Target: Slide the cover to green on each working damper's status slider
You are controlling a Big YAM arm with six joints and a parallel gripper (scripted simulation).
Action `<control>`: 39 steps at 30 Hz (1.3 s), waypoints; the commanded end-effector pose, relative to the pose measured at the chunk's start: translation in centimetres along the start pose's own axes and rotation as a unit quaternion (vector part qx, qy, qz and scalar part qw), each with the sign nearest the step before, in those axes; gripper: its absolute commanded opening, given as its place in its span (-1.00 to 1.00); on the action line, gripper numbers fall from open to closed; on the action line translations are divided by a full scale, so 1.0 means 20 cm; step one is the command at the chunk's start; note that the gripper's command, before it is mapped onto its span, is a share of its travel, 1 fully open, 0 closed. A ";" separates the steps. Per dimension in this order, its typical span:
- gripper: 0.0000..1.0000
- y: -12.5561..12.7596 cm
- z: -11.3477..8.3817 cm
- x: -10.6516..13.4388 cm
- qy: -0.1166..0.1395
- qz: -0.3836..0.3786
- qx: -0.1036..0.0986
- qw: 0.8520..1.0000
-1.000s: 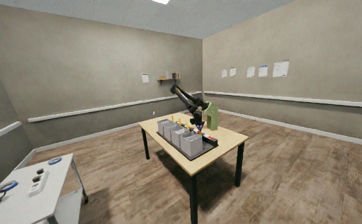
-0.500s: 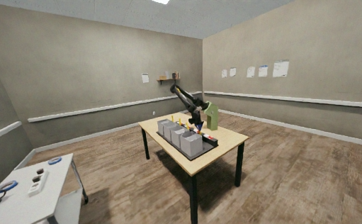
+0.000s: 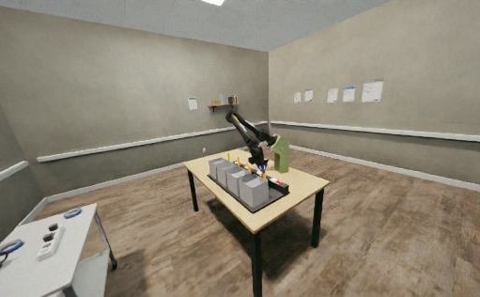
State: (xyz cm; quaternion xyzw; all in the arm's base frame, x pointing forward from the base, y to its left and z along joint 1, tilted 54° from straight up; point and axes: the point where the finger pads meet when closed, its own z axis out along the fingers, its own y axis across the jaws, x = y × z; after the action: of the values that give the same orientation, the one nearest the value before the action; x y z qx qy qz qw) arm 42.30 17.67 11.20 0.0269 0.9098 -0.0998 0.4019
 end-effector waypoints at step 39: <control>-0.51 -0.06 0.01 -0.02 -0.003 0.002 -0.026 1.000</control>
State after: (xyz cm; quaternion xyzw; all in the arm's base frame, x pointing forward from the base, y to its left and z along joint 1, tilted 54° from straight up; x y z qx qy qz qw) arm 42.24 17.18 11.23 0.0134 0.9124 -0.0758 0.4020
